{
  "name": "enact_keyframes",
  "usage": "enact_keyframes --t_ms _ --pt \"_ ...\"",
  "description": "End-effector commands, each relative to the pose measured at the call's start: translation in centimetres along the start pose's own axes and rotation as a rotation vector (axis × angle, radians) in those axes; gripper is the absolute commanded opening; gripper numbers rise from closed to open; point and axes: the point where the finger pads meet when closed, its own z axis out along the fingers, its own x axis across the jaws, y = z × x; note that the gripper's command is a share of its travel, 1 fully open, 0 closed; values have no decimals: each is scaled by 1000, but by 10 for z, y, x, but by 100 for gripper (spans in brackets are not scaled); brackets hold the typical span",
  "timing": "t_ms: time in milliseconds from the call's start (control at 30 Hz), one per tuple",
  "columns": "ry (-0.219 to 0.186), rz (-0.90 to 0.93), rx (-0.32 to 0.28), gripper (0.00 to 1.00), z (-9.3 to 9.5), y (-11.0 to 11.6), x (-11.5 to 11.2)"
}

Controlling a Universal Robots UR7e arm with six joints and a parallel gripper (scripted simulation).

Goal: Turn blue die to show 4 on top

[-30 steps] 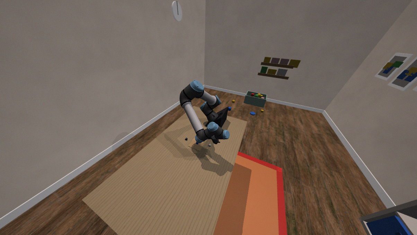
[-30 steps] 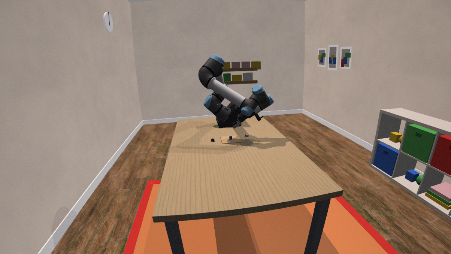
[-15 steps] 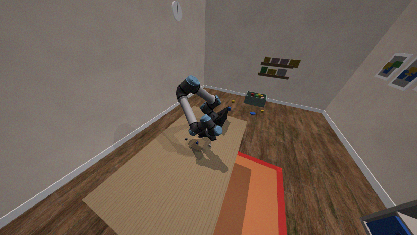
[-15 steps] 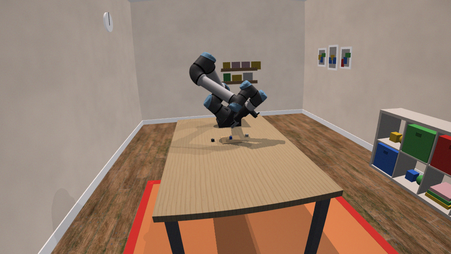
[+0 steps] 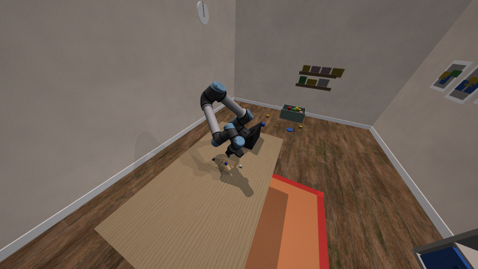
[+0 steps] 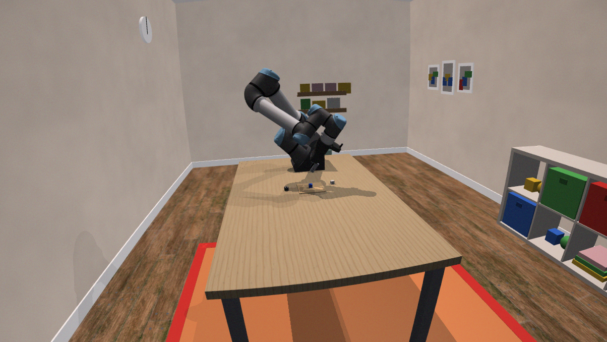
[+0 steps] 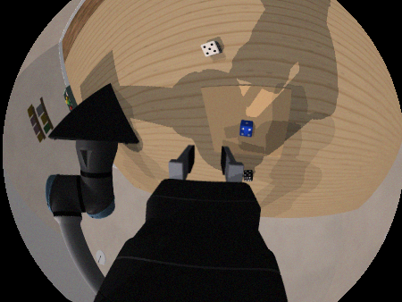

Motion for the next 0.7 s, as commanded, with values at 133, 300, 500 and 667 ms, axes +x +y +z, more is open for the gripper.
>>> enact_keyframes --t_ms 133,300,500,667 --pt "35 -48 228 70 -5 4 5" --pt "82 -65 324 70 -11 11 11" --pt "136 -78 401 70 -16 19 16" --pt "202 -89 468 70 -22 29 22"
